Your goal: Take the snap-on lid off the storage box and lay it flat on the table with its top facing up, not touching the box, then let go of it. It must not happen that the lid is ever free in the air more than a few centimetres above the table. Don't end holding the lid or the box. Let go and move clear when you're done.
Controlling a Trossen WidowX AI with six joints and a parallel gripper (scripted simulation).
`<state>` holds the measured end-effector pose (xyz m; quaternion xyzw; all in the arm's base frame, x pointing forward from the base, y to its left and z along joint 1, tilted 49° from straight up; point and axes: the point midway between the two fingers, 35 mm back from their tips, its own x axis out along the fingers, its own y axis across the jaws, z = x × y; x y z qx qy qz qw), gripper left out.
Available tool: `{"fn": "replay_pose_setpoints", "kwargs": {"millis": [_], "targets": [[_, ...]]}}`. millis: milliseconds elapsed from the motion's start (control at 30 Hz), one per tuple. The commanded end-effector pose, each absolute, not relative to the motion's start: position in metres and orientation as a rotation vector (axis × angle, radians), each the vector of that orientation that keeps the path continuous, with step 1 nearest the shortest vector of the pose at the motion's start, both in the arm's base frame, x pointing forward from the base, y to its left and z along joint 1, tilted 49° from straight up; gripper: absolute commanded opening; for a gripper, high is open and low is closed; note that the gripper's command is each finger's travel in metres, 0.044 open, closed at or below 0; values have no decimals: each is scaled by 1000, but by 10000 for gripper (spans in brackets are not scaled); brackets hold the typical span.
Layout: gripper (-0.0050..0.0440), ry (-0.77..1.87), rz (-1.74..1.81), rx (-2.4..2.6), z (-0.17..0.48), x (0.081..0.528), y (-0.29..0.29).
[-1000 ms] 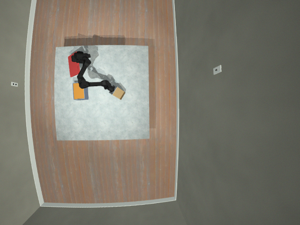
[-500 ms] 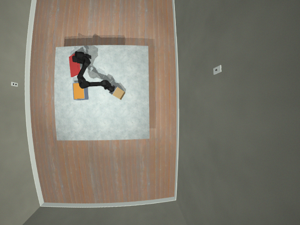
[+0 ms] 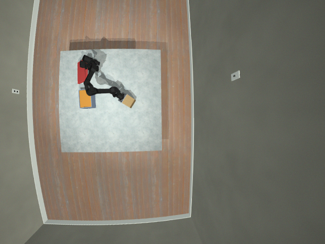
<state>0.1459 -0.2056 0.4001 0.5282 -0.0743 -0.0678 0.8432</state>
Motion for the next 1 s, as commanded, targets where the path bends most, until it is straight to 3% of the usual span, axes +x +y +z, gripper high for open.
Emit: {"fn": "replay_pose_setpoints", "kwargs": {"millis": [0, 967], "targets": [[-50, -156, -147, 1109, 400, 148, -207], [-50, -156, -147, 1109, 385, 162, -218]]}}
